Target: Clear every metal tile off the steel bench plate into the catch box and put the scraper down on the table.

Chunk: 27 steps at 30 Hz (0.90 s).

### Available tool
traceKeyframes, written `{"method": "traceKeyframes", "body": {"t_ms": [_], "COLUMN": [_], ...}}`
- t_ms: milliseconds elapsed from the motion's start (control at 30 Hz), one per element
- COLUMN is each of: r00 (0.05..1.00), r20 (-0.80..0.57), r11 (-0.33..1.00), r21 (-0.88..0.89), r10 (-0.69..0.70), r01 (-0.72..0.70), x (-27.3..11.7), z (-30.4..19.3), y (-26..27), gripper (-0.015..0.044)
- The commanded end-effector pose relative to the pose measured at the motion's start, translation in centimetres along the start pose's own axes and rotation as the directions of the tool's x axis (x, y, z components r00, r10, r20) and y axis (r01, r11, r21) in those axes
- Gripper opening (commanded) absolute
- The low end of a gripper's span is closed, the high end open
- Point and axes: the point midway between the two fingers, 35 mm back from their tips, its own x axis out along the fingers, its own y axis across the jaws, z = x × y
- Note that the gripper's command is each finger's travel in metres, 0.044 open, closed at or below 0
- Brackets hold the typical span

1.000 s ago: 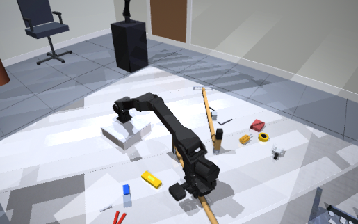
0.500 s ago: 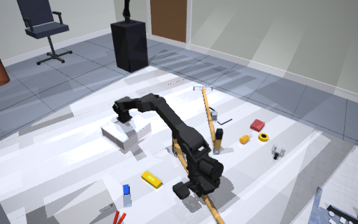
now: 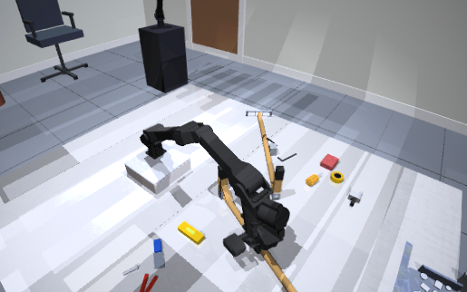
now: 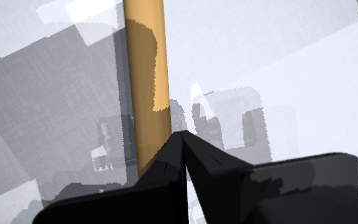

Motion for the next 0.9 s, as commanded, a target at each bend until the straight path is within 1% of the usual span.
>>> {"method": "traceKeyframes", "body": {"t_ms": [0, 33, 567, 700, 867], "r00": [1.000, 1.000, 0.999, 0.999, 1.000], "r20": [-0.013, 0.001, 0.045, 0.041, 0.003], "r11": [1.000, 1.000, 1.000, 1.000, 1.000], "r21": [-0.001, 0.000, 0.000, 0.000, 0.000], "r10": [0.000, 0.000, 0.008, 0.007, 0.000], "r01": [0.000, 0.000, -0.008, -0.007, 0.000], "x": [0.6, -0.1, -5.7, -5.5, -3.7], "z": [-0.4, 0.0, 1.2, 1.1, 0.7], "y": [0.7, 0.1, 0.1, -0.2, -2.4], "gripper": [0.0000, 0.0000, 0.0000, 0.0000, 0.0000]}}
